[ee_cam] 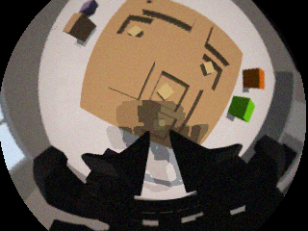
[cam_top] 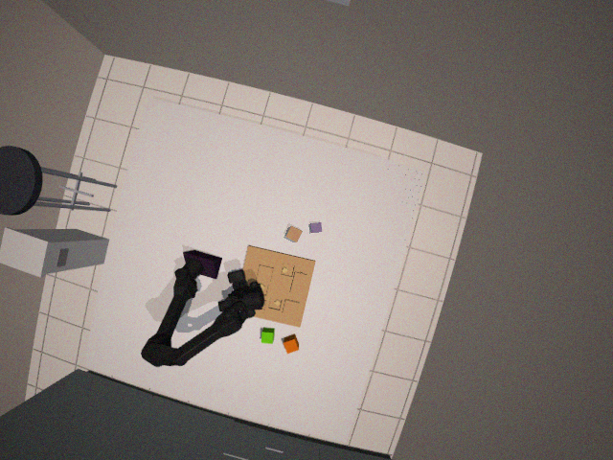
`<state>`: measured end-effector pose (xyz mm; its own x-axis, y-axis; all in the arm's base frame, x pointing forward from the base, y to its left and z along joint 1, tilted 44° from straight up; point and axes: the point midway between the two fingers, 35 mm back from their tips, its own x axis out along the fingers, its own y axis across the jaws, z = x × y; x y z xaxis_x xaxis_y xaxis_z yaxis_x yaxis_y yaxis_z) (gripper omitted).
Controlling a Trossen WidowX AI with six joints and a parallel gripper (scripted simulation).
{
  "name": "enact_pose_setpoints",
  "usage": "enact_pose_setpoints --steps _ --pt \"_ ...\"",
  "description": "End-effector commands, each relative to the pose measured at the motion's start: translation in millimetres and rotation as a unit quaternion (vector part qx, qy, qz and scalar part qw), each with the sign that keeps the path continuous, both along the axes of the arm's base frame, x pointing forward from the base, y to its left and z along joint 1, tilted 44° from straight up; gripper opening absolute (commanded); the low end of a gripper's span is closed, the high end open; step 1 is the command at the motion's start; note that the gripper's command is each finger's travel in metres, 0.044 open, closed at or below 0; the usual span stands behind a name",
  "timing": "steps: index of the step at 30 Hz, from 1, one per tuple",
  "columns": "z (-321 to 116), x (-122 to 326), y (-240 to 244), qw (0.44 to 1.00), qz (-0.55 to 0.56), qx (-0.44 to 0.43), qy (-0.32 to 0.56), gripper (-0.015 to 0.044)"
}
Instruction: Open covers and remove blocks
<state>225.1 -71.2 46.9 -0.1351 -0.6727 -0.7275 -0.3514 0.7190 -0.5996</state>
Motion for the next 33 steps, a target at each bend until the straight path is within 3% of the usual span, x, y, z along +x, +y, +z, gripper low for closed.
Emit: enact_pose_setpoints --steps 1,33 --pt "0.0 0.3 -0.4 1.000 0.002 -0.001 0.001 0.0144" --pt "-15.4 -2.6 -16.3 1.000 0.002 -0.002 0.001 0.0144"
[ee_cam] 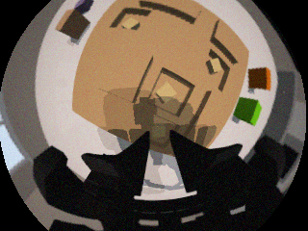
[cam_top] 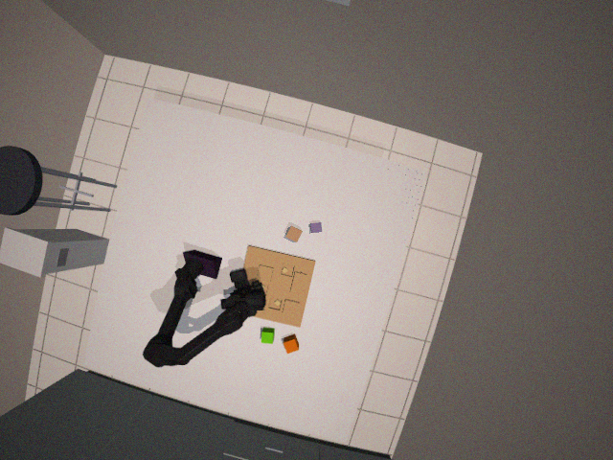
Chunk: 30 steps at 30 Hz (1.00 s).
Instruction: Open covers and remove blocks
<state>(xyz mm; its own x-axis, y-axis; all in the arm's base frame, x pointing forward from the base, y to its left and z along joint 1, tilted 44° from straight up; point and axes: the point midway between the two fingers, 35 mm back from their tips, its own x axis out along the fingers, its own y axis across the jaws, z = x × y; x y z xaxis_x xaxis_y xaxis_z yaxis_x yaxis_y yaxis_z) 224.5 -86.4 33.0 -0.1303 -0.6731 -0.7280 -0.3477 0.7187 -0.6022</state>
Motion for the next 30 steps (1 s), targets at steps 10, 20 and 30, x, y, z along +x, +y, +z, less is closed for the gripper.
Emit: enact_pose_setpoints --steps 10,20,30 --pt "-3.7 -2.3 -3.3 1.000 0.001 -0.001 0.004 0.0144" --pt "-9.4 -3.5 -8.6 1.000 0.001 -0.002 0.004 0.0144" --pt "-8.0 -1.6 -7.7 1.000 0.000 0.000 0.000 0.0104"
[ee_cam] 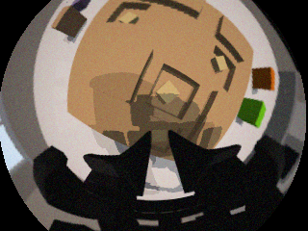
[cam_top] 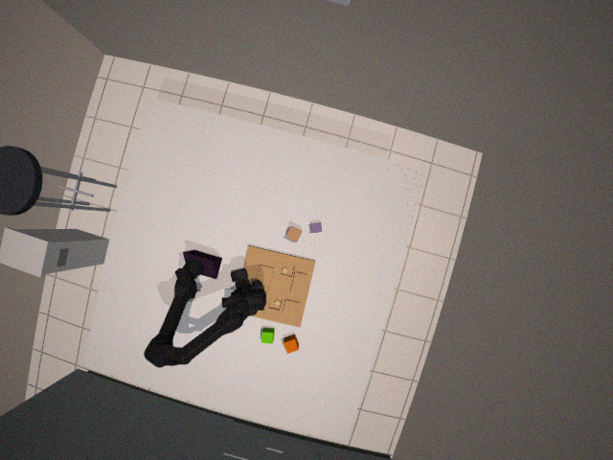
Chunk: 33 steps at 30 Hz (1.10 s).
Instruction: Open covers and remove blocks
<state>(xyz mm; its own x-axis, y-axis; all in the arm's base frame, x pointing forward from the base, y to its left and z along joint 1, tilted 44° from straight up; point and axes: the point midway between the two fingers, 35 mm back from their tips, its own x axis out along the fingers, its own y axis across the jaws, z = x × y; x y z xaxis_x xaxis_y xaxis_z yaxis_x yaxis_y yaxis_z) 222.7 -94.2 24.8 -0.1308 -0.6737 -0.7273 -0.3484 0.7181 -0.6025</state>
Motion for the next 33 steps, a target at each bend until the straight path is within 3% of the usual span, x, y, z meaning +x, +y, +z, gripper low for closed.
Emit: enact_pose_setpoints --steps 1,33 --pt "0.2 0.2 0.1 1.000 0.000 0.000 0.000 0.0097" --pt "22.3 4.7 21.9 1.000 0.001 0.001 0.002 0.0080"
